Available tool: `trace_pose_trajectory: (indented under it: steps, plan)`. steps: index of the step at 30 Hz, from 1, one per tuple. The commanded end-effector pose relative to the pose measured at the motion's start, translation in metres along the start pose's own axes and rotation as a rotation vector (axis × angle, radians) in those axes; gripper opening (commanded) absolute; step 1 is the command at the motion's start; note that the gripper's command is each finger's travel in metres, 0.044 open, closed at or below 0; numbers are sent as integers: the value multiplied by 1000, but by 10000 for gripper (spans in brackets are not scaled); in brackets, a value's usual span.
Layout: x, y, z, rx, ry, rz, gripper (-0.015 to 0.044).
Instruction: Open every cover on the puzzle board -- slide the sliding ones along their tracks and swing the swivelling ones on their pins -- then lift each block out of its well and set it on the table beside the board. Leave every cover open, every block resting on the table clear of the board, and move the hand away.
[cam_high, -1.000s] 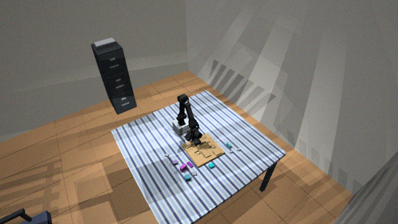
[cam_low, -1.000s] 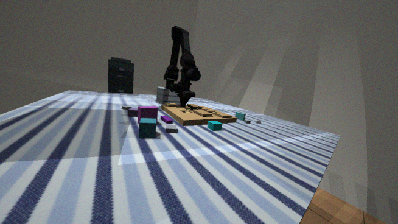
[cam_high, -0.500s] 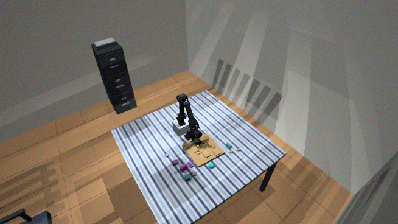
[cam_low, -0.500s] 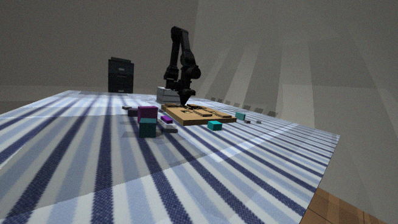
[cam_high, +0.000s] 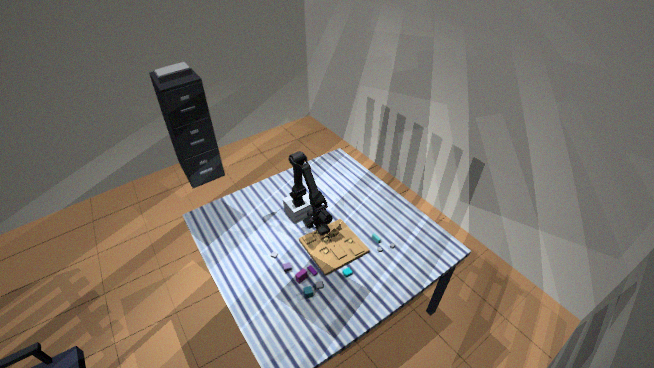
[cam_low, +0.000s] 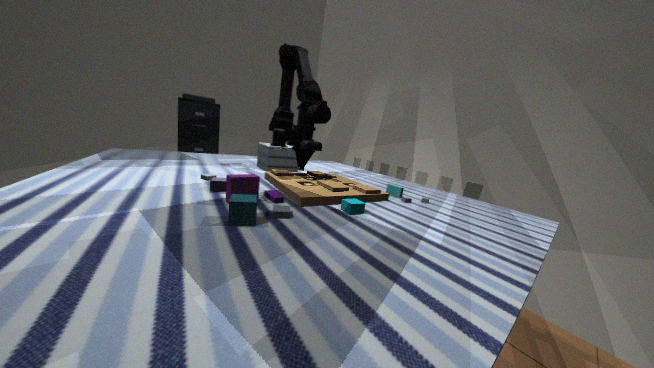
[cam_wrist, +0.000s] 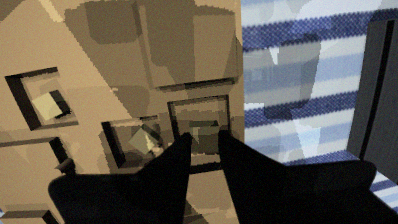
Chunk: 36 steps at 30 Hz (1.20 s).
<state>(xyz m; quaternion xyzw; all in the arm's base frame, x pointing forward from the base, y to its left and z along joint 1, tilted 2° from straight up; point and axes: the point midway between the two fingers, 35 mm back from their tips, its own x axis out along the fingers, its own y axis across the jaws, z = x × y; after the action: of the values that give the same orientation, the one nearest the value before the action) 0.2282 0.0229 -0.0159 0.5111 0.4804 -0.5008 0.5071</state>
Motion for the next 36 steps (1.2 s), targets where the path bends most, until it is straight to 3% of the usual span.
trace_pose_trajectory:
  steps: [1, 36]
  plan:
    - [-7, 1, -1, -2, 4, 5, 80]
    - [-68, 10, -14, -3, 6, 6, 80]
